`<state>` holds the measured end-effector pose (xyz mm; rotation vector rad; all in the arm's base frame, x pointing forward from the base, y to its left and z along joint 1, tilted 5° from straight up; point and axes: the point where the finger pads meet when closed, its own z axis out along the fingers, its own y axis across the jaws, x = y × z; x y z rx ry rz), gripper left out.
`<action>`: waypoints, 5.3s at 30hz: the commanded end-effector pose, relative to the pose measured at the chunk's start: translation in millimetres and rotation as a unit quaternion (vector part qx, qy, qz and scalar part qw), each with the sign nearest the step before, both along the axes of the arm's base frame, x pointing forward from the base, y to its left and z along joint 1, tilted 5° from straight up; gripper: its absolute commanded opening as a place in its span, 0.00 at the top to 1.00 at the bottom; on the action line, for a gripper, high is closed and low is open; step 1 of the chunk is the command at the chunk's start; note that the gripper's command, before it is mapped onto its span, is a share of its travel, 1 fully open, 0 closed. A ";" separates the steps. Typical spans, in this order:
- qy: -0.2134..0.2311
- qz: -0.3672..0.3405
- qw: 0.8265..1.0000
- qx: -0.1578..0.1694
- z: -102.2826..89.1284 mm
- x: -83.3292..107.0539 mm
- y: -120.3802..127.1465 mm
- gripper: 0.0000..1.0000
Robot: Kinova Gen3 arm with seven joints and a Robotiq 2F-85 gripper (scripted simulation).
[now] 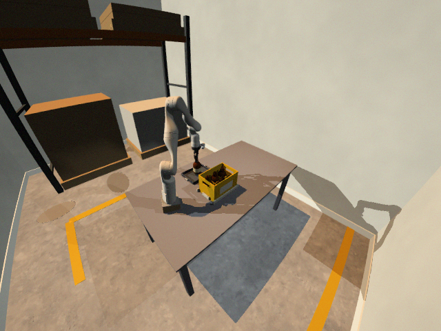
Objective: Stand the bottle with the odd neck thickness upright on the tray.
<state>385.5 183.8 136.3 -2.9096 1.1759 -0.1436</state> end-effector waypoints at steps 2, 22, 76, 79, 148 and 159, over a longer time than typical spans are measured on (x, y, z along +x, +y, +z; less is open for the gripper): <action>0.000 0.000 1.000 0.000 -0.3 0.3 0.1 1.00; 0.000 0.000 1.000 0.000 -7.8 1.0 -0.1 1.00; 0.000 0.000 1.000 0.000 -17.3 1.9 -0.4 1.00; 0.000 0.000 1.000 0.000 -17.3 1.9 -0.4 1.00; 0.000 0.000 1.000 0.000 -17.3 1.9 -0.4 0.00; 0.000 0.000 1.000 0.000 -17.3 1.9 -0.4 0.00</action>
